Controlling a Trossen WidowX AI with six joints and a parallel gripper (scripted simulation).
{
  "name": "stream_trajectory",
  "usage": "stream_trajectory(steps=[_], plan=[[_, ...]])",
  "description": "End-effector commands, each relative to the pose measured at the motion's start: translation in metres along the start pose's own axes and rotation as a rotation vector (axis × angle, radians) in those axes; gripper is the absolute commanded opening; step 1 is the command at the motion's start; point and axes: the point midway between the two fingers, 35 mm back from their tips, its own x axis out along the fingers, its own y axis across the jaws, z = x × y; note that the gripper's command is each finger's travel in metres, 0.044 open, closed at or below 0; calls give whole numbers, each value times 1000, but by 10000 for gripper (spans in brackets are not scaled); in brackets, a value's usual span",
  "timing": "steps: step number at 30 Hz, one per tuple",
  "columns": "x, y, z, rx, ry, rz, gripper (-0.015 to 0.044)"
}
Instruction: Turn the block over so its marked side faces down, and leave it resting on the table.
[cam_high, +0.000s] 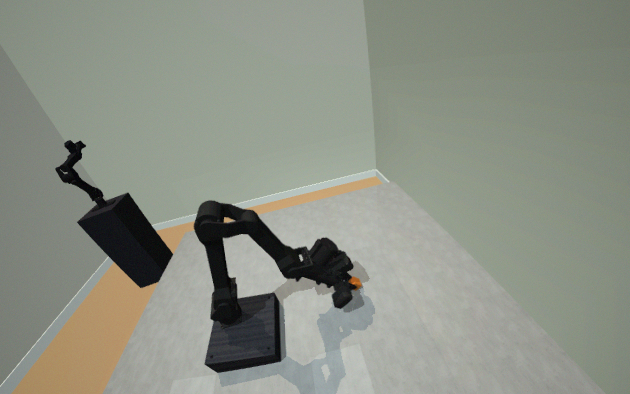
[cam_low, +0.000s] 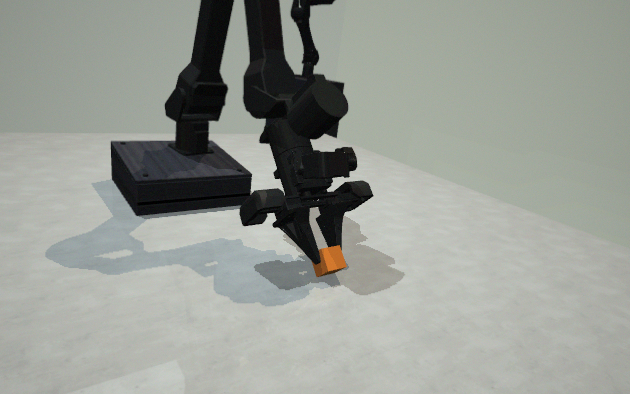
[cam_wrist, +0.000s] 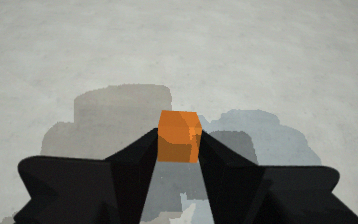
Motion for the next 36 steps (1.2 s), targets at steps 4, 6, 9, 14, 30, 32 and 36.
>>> stream_trajectory(steps=[4, 6, 9, 14, 30, 32, 36], plan=[[4, -1, -12, -6, -89, -7, 0], [4, -2, -13, -6, -118, -7, 0], [2, -2, -15, -5, -161, -8, 0], [-3, -3, -17, 0, -234, -10, 0], [-10, -4, -19, -1, -314, -9, 0], [-10, -4, -19, -1, -314, -9, 0], [-10, -4, -19, -1, -314, -9, 0]])
